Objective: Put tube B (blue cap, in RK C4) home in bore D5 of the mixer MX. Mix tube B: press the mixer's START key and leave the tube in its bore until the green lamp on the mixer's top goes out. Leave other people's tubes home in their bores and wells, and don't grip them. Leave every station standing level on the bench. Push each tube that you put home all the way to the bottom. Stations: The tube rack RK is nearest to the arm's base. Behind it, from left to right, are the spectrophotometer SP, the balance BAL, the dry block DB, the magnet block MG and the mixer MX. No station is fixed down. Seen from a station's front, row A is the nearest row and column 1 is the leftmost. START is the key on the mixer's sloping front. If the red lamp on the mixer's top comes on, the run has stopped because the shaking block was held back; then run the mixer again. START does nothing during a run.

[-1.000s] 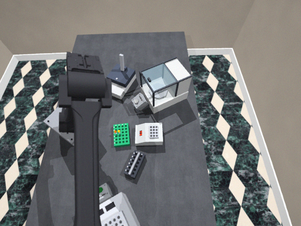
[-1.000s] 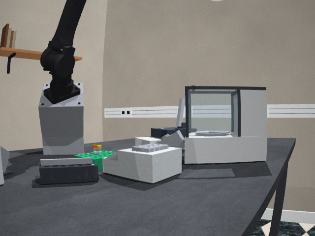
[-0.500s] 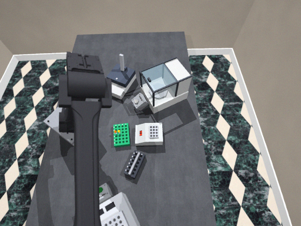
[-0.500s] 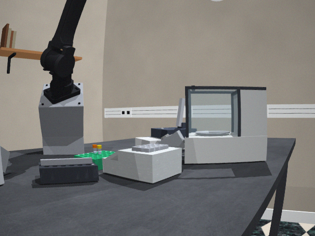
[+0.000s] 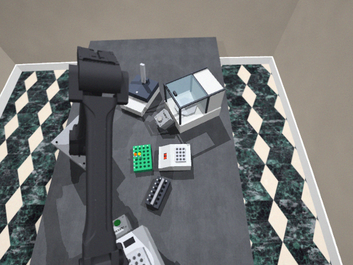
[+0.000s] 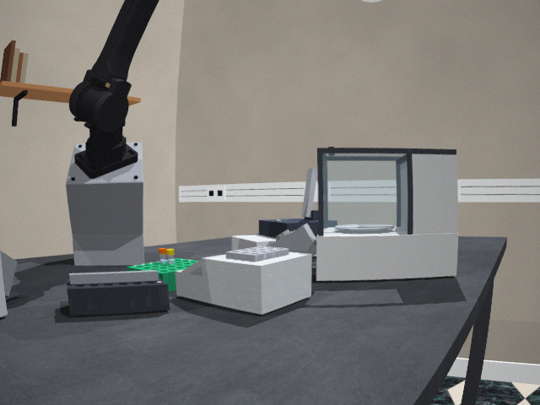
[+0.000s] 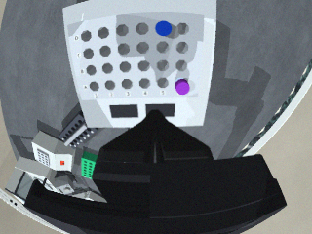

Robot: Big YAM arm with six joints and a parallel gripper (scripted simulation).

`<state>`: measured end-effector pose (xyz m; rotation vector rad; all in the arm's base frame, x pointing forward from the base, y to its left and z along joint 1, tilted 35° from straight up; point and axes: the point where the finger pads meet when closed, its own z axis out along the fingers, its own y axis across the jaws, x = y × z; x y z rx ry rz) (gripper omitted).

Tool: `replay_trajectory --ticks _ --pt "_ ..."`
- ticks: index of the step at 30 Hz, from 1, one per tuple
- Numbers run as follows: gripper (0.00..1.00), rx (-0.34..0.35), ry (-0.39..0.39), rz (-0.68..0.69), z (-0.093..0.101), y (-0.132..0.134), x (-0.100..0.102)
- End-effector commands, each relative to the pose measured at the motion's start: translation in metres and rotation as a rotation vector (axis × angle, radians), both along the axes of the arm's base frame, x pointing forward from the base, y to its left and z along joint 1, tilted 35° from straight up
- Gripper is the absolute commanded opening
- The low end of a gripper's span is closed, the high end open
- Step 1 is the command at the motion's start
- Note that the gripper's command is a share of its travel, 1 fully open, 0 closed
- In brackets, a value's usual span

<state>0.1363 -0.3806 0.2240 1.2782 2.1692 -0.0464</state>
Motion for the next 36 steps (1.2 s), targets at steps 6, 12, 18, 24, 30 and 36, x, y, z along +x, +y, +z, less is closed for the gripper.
replay_trajectory --ticks 6,12,18,24,30,36 --pt "0.00 -0.001 -0.014 -0.021 -0.039 0.043 -0.001" --pt "0.00 0.004 -0.016 -0.026 -0.071 0.071 -0.004" --pt "0.00 0.013 -0.021 -0.038 -0.102 0.100 -0.008" --pt "0.00 0.000 -0.025 -0.046 -0.095 0.089 -0.008" --pt "0.00 -0.001 -0.025 -0.049 -0.093 0.087 -0.009" --pt "0.00 0.010 -0.024 -0.054 -0.093 0.087 -0.011"
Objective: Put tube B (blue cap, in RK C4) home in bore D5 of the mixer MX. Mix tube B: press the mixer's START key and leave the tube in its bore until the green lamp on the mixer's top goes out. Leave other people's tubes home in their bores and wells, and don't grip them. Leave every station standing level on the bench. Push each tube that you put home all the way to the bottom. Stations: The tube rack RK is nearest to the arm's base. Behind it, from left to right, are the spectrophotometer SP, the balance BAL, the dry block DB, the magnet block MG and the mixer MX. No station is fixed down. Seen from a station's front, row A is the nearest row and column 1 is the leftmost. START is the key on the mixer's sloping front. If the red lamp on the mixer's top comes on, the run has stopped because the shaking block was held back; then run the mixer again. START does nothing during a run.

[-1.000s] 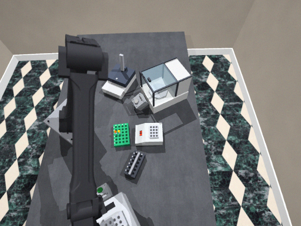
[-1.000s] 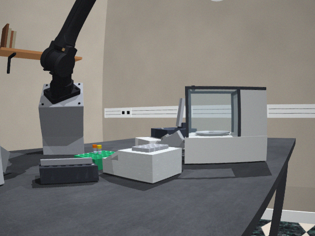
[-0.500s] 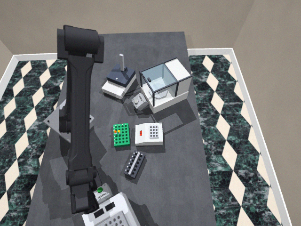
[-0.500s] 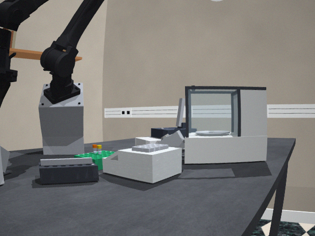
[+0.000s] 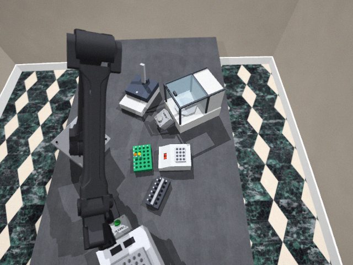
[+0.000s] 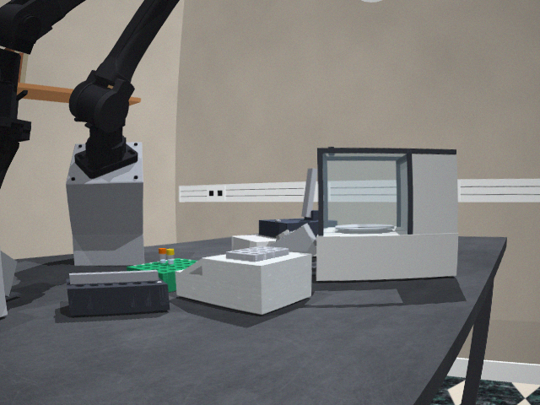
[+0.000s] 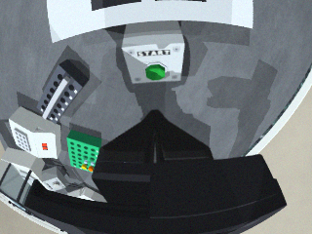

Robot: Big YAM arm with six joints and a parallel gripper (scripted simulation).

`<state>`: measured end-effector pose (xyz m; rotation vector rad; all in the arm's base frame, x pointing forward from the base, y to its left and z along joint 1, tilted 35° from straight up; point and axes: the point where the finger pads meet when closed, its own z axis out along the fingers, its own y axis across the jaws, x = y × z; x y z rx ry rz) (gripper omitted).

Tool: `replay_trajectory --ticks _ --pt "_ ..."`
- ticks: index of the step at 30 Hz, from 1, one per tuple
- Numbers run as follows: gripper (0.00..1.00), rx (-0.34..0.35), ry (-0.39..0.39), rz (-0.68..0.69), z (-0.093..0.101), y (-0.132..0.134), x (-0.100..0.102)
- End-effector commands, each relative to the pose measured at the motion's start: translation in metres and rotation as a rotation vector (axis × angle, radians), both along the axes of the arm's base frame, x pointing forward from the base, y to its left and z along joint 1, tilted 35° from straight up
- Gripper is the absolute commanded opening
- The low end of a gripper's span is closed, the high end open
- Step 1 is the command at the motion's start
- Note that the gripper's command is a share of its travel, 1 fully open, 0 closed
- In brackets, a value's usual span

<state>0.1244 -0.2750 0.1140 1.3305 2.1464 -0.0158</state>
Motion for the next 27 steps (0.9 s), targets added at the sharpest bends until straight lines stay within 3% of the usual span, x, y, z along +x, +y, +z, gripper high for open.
replay_trajectory --ticks 1,24,27 --pt "0.00 -0.022 -0.010 -0.021 0.017 -0.018 0.001" --pt "0.00 -0.022 -0.007 -0.006 0.013 -0.012 0.001" --pt "0.00 -0.077 -0.045 -0.037 0.007 -0.006 -0.004"
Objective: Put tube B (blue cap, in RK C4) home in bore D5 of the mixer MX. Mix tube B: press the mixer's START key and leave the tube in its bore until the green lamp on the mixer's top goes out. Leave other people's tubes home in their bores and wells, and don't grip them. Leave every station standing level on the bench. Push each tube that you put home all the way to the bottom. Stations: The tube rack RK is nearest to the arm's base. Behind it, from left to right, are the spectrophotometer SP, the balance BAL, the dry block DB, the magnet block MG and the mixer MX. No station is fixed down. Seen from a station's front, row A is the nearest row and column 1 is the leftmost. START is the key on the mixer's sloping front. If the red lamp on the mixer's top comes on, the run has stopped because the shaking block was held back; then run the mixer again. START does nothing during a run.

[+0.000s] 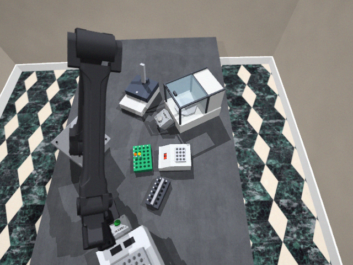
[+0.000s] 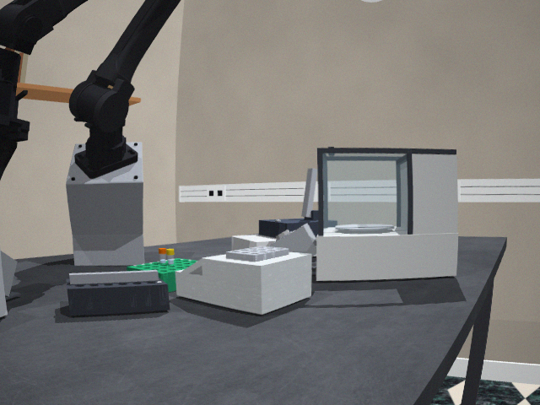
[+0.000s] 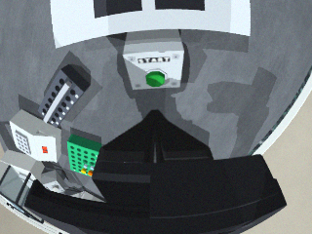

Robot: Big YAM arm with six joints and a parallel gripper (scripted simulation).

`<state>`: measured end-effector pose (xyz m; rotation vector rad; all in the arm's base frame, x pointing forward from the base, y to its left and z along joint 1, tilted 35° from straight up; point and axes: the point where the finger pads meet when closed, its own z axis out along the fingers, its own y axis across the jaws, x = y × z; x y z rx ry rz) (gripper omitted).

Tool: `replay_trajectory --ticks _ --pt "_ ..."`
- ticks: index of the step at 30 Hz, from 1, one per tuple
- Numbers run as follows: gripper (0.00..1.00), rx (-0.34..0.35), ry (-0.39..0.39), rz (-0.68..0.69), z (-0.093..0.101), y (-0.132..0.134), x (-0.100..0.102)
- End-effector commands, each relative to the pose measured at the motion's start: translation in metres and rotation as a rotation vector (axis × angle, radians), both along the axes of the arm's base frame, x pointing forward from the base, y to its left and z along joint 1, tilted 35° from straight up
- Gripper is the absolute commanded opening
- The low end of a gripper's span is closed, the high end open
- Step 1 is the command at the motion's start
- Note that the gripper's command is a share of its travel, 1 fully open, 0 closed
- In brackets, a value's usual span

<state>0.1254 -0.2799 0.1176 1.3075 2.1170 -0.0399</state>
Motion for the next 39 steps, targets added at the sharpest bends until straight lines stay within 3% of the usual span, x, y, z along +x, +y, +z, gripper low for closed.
replay_trajectory --ticks 1,15,31,39 --pt "0.00 -0.042 -0.024 -0.034 0.003 -0.001 -0.005" --pt "0.00 -0.440 -0.242 -0.106 -0.010 0.017 -0.012" --pt "0.00 -0.427 -0.227 -0.094 -0.029 0.037 -0.019" --pt "0.00 -0.427 -0.228 -0.092 -0.029 0.037 -0.018"
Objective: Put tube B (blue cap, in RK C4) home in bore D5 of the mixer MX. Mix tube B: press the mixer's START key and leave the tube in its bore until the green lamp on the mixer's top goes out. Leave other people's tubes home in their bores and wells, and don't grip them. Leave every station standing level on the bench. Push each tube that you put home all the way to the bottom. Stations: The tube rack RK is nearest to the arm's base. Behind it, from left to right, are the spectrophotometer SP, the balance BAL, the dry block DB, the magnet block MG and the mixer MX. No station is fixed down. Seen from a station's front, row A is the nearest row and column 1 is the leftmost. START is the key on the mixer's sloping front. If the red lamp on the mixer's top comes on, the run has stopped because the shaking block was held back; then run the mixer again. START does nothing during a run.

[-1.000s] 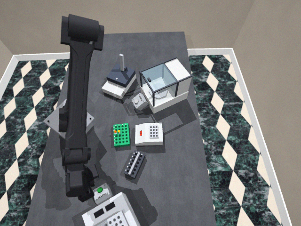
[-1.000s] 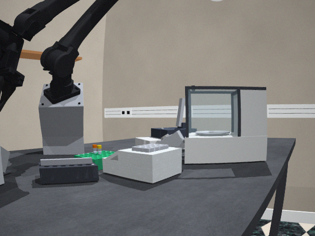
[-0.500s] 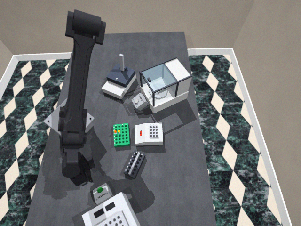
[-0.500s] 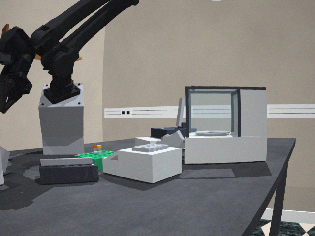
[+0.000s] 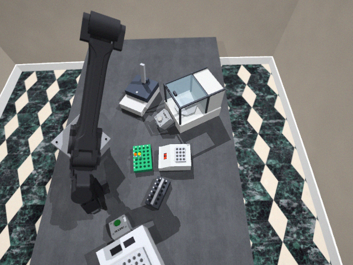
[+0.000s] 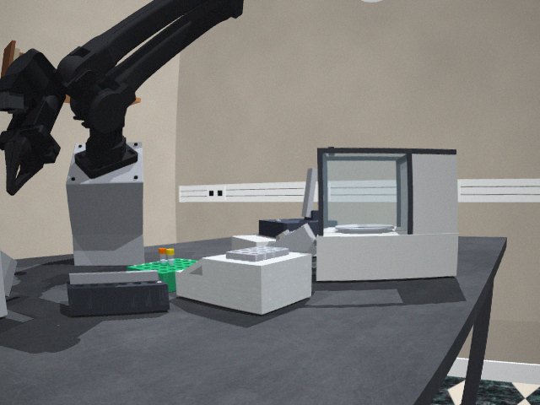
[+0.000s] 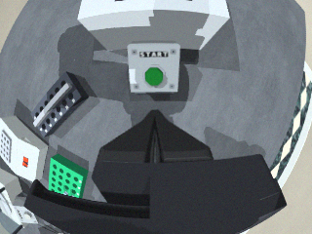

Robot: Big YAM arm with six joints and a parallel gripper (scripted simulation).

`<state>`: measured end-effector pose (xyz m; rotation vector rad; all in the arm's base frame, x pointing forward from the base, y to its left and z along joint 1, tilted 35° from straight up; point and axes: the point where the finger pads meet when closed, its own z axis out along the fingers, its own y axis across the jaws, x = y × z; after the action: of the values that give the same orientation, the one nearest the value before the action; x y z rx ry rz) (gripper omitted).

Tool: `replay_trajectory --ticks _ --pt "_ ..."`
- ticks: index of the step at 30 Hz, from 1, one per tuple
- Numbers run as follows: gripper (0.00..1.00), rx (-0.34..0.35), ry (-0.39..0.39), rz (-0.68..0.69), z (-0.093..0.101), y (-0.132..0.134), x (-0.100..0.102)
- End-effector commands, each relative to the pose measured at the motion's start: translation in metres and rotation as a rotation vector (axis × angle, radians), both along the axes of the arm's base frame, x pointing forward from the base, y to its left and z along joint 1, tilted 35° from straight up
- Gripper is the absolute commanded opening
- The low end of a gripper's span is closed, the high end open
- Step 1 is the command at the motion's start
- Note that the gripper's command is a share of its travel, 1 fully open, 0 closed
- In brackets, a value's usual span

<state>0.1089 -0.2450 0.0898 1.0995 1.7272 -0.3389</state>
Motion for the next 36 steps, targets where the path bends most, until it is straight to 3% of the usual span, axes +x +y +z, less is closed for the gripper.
replay_trajectory --ticks 1,25,36 --pt "0.00 -0.004 0.009 0.004 -0.002 0.002 -0.002" --pt "0.00 0.006 -0.003 0.009 -0.017 -0.018 0.021" --pt "0.00 -0.020 -0.009 0.009 -0.013 -0.038 0.033"
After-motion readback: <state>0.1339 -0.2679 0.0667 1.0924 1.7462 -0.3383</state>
